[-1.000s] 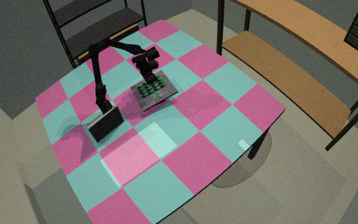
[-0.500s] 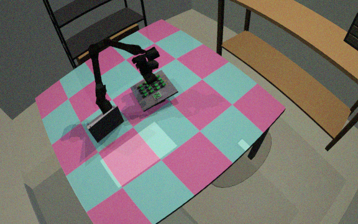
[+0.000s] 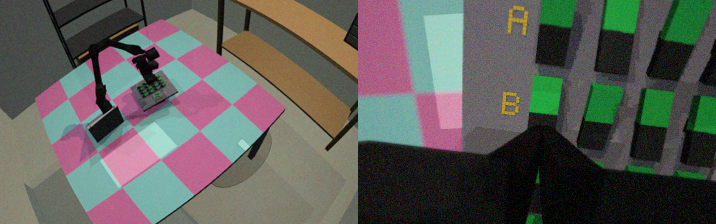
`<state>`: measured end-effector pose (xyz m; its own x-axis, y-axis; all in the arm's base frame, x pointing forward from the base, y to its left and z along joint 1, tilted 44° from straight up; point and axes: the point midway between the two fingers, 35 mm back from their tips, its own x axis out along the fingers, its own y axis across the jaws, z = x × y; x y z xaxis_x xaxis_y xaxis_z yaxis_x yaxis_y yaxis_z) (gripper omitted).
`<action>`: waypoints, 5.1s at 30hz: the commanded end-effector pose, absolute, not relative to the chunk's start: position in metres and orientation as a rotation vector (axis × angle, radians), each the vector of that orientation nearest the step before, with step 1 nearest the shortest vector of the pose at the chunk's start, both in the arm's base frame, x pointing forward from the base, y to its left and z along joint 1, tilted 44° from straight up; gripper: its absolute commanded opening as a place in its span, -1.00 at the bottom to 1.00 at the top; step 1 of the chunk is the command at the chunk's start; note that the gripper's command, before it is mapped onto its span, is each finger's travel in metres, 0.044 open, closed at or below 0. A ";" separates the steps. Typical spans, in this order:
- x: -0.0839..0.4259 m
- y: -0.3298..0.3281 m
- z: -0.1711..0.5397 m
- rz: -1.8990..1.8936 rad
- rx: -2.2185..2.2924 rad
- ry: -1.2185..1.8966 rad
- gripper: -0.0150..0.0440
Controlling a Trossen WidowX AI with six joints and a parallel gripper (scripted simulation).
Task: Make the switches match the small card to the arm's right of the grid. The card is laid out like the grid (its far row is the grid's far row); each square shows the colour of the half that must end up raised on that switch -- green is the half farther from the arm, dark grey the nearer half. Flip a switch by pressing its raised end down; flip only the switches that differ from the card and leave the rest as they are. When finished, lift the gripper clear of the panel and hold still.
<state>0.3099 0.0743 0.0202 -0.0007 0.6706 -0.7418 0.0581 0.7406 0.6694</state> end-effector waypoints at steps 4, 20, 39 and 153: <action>0.310 0.076 0.019 0.534 0.626 1.515 -0.49; 0.312 0.069 0.025 0.534 0.618 1.518 -0.49; 0.330 0.012 0.047 0.541 0.618 1.539 -0.49; 0.330 0.034 0.022 0.550 0.606 1.547 -0.49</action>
